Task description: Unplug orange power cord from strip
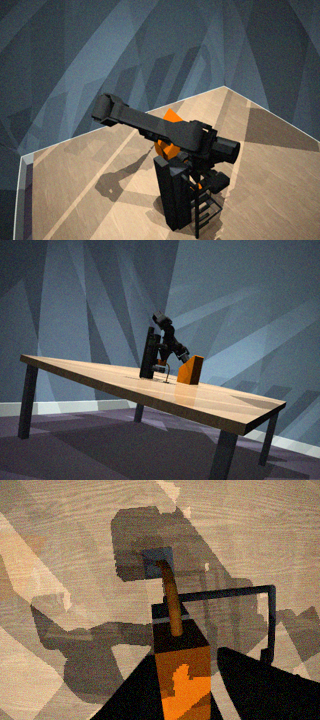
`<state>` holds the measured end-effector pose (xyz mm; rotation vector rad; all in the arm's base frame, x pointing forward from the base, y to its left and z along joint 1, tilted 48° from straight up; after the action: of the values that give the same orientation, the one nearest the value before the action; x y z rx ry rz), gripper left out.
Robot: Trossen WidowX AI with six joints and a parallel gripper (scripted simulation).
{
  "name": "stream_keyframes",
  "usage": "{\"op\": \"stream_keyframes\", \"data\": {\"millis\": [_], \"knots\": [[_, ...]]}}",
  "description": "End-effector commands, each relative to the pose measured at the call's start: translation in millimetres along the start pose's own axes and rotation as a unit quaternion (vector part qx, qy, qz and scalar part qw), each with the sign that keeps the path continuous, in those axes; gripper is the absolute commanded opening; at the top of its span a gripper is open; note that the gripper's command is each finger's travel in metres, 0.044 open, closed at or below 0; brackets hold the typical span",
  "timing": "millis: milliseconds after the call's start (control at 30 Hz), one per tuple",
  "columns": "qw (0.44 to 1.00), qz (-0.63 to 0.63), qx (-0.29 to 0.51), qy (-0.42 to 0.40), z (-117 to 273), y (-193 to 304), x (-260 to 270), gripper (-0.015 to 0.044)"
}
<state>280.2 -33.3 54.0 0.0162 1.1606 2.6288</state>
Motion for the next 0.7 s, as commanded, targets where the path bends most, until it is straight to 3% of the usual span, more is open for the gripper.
{"op": "stream_keyframes", "data": {"millis": [0,33,133,467,667], "knots": [[1.000,0.006,0.004,-0.001,-2.5,0.5,1.9,0.0160],[1.000,0.006,0.004,-0.001,-2.5,0.5,1.9,0.0160],[1.000,0.000,0.000,0.000,-0.5,0.1,0.3,0.0081],[1.000,0.000,0.000,0.000,-0.5,-0.2,0.3,0.0000],[1.000,0.001,0.000,0.000,-0.3,-7.1,1.1,0.0000]]}}
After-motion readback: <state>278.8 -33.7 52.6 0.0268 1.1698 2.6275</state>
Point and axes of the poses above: the point midway between the two fingers, 35 mm back from their tips, its own z axis back along the fingers, its own x axis across the jaws, y = z × x, the point moved 3 cm from there along z, back along the fingers, and after that the axes turned 13 degrees about -z, right-handed, at the moved point
